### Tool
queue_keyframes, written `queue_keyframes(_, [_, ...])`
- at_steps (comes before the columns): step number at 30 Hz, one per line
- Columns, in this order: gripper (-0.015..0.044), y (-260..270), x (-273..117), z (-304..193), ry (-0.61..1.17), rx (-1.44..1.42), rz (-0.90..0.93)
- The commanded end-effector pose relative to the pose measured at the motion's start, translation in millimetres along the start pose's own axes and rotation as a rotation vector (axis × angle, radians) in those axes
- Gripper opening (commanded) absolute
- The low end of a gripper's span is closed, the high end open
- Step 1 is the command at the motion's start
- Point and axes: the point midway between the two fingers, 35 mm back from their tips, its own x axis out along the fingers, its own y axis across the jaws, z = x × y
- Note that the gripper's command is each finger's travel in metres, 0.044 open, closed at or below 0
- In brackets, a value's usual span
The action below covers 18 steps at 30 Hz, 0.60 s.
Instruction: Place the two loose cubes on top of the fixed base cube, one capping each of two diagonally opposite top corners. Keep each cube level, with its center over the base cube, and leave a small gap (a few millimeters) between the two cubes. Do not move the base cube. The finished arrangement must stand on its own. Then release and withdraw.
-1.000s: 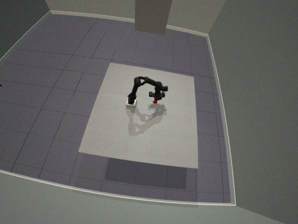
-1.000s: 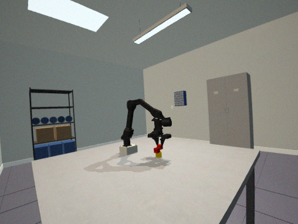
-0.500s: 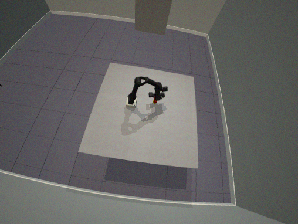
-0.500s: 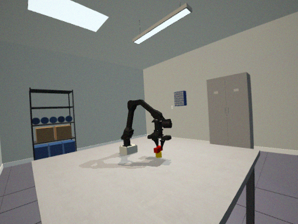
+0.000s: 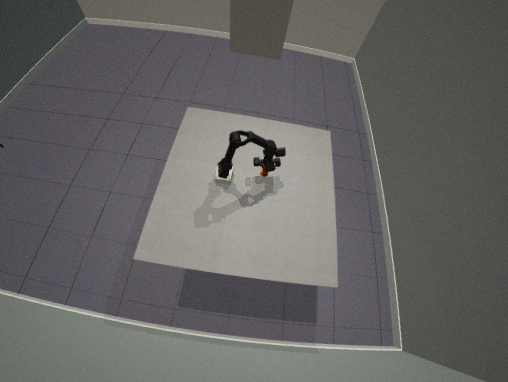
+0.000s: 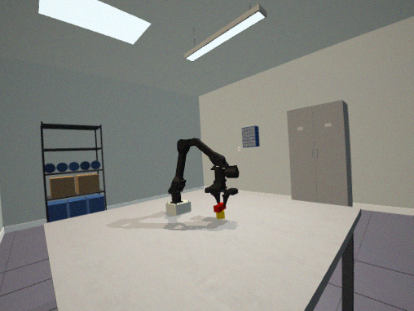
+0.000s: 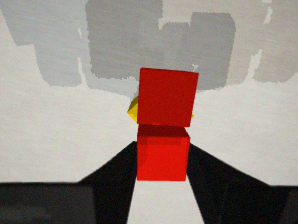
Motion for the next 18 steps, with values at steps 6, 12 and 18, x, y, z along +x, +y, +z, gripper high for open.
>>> queue_keyframes(6, [0.0205, -0.4, 0.7, 0.8, -0.005, -0.007, -0.001])
queue_keyframes(12, [0.0205, 0.0, -11.0, -0.1, 0.0, 0.0, 0.0])
queue_keyframes(18, [0.0205, 0.1, -23.4, -0.1, 0.0, 0.0, 0.0])
